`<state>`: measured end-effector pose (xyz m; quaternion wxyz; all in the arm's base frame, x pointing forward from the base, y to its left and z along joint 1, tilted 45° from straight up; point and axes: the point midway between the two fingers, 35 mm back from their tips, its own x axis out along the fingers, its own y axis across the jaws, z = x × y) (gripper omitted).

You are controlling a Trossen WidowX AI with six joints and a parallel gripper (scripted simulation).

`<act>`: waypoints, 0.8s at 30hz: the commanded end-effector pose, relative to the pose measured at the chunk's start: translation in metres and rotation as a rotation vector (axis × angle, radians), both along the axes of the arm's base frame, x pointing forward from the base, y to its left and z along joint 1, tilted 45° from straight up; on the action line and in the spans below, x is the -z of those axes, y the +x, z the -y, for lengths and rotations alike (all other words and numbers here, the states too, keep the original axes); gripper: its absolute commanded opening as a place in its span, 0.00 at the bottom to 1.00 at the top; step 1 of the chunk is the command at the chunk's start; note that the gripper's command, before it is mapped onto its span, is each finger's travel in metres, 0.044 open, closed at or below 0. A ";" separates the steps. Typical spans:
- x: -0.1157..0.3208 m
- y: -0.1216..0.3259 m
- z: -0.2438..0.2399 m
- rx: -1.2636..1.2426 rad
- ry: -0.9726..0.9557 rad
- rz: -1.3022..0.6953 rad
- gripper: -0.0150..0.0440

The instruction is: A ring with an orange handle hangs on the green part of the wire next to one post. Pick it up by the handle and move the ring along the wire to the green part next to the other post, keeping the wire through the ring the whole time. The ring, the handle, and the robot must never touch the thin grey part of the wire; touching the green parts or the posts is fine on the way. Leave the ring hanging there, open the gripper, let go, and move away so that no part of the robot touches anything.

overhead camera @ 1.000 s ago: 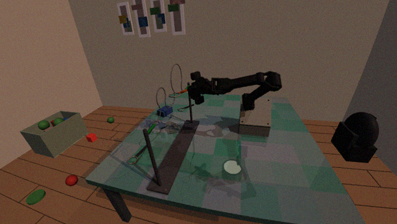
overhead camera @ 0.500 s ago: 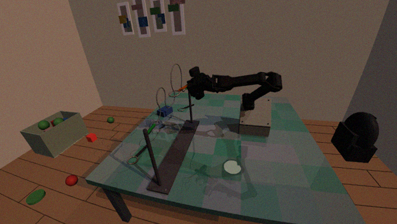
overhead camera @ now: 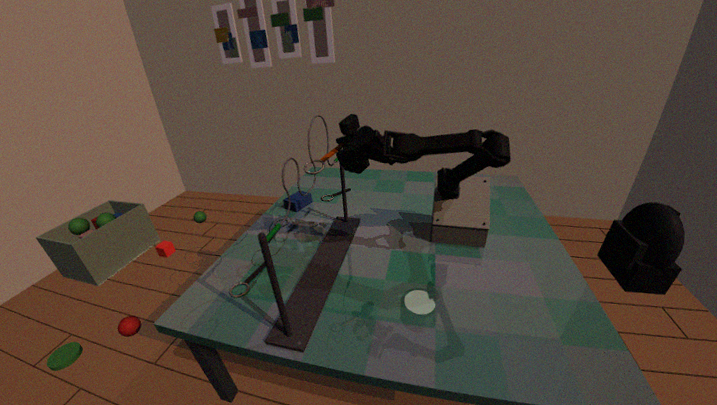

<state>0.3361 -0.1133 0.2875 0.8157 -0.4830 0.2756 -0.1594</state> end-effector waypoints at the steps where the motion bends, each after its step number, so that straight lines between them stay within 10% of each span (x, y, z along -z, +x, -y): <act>1: -0.010 -0.002 0.005 0.009 -0.042 0.002 0.00; 24: -0.031 -0.003 0.010 0.010 -0.040 0.002 0.00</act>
